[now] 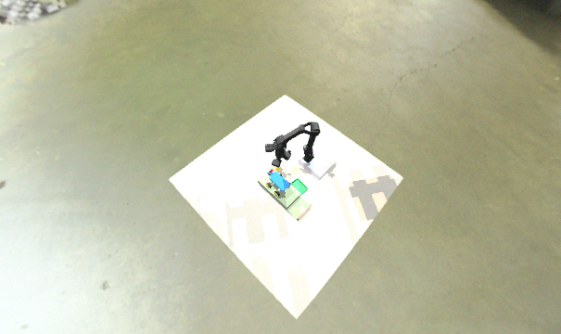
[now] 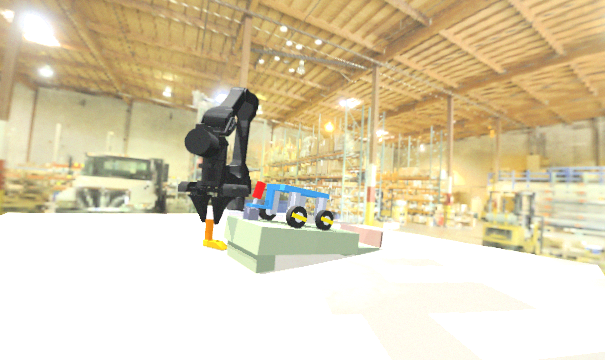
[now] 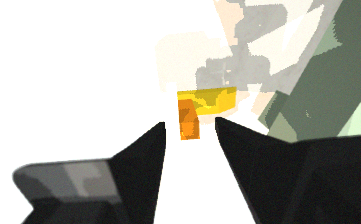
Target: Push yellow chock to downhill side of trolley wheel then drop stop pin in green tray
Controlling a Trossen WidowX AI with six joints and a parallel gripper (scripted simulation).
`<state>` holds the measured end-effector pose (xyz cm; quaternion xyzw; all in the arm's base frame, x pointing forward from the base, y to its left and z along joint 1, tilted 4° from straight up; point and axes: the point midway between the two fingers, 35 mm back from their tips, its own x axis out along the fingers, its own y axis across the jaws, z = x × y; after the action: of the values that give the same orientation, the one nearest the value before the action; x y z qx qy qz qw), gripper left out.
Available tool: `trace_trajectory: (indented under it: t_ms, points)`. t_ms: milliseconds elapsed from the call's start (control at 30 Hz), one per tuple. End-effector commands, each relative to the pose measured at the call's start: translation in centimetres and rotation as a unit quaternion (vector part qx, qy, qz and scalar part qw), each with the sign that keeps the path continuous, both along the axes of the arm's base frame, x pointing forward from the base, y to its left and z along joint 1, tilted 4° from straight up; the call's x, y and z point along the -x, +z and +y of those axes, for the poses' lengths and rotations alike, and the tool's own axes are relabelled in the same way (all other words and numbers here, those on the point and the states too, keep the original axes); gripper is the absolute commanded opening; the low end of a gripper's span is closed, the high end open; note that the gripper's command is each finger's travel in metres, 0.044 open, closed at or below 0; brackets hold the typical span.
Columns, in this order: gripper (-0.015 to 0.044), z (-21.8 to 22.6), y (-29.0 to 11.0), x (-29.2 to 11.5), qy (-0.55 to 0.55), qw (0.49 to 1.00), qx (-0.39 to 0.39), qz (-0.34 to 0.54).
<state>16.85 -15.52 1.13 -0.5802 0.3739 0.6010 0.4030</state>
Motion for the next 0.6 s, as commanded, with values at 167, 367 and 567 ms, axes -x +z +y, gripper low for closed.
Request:
trace_trajectory:
  t_ms: [167,367,567]
  points:
    - [0.019,0.0,-0.8,0.1,-0.001,1.0,0.0,0.003]
    - [0.019,0.1,-1.7,0.1,-0.001,1.0,0.0,0.003]
    - [0.019,0.1,-2.7,0.1,-0.001,1.0,0.0,0.003]
